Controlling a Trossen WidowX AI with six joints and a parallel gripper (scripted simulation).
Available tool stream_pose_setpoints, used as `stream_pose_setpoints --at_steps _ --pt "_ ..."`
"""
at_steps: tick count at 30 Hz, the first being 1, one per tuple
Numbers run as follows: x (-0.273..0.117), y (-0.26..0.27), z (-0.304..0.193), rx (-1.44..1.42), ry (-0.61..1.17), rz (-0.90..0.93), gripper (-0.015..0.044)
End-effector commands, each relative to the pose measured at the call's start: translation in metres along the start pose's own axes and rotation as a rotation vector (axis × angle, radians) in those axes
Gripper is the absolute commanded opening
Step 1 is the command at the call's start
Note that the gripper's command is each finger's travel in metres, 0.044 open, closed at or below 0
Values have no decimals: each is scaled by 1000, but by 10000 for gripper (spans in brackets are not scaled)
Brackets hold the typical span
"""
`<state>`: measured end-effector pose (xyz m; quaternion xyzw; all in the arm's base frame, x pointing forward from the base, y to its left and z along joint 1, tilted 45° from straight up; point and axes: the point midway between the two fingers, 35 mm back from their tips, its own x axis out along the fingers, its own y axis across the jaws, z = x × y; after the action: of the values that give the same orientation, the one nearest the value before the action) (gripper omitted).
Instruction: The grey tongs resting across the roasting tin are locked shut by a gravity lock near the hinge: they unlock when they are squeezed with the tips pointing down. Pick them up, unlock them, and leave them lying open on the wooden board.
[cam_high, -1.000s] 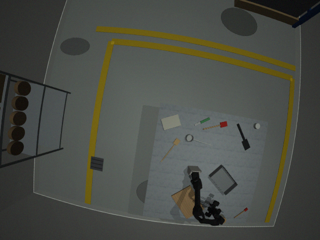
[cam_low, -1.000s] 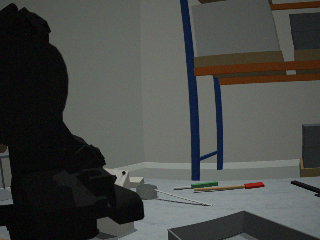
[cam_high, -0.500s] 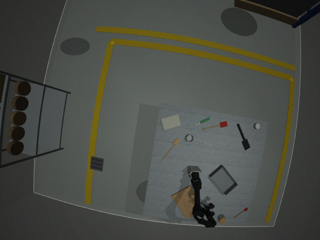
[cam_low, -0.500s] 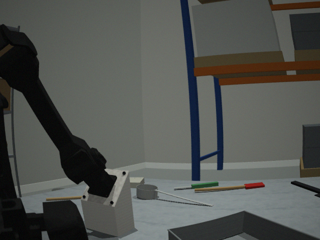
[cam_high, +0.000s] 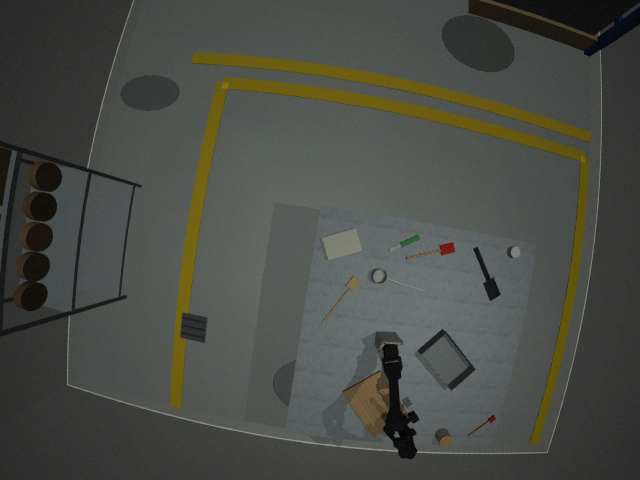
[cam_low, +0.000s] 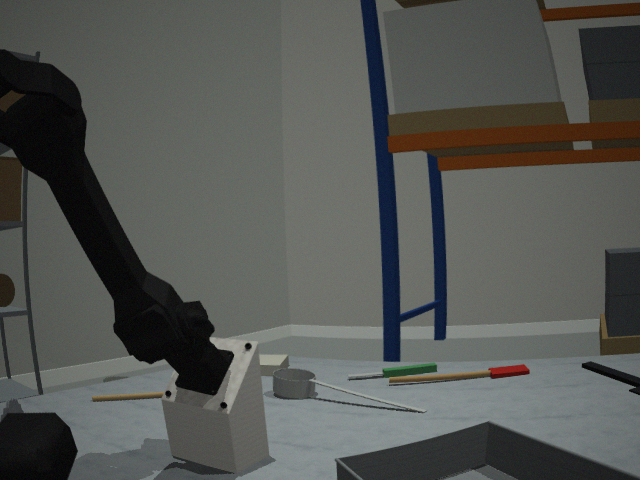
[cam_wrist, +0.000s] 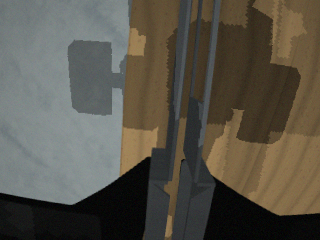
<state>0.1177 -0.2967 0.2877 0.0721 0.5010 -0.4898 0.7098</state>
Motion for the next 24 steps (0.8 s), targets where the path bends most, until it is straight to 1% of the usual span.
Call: stream_pose_setpoints --at_steps 1,24 --pt "-6 -15 -3 51 -20 1 -150" --pt "-19 -96 -40 351 -63 -9 -150"
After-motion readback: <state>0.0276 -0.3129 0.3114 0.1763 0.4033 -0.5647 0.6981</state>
